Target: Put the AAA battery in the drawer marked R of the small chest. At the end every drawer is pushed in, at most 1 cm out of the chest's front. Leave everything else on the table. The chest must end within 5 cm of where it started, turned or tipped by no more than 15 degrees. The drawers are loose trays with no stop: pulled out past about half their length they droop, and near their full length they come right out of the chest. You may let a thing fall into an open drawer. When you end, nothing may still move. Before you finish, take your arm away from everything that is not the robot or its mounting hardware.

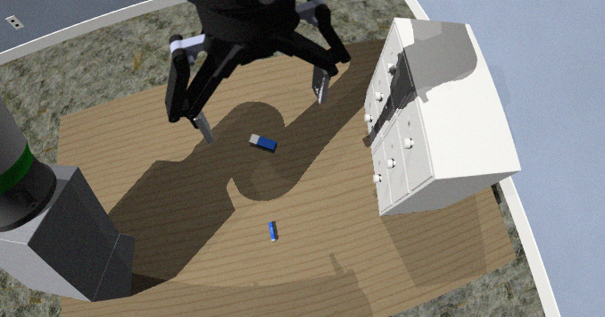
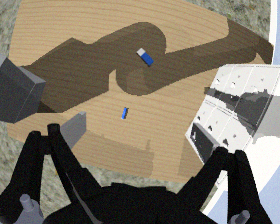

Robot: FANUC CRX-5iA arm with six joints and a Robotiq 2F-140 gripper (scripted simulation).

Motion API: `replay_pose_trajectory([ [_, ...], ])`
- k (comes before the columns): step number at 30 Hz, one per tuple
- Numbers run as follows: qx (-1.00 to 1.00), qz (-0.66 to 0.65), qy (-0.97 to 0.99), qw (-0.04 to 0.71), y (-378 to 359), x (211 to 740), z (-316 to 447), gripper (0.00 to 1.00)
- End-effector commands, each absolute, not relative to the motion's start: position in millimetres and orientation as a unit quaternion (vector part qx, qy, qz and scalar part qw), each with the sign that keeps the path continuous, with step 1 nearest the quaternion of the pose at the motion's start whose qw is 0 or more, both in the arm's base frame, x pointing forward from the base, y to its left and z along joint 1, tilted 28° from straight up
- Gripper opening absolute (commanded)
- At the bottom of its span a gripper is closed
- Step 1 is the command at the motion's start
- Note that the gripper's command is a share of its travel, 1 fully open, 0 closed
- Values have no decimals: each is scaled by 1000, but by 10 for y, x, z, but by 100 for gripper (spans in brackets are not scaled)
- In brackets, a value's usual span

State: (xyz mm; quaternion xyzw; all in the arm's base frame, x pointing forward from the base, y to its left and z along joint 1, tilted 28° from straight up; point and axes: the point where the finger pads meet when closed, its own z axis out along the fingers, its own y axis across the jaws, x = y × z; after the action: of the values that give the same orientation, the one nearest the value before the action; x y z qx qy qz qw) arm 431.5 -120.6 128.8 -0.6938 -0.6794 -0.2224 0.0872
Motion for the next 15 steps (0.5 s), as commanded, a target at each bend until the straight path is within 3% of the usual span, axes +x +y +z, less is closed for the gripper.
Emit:
replay_pose_trajectory([
  [1,-674,-225,-699,81,-1181,4358,1247,100],
  [15,-560,-235,-793,45,-1031,4583,1020,100],
])
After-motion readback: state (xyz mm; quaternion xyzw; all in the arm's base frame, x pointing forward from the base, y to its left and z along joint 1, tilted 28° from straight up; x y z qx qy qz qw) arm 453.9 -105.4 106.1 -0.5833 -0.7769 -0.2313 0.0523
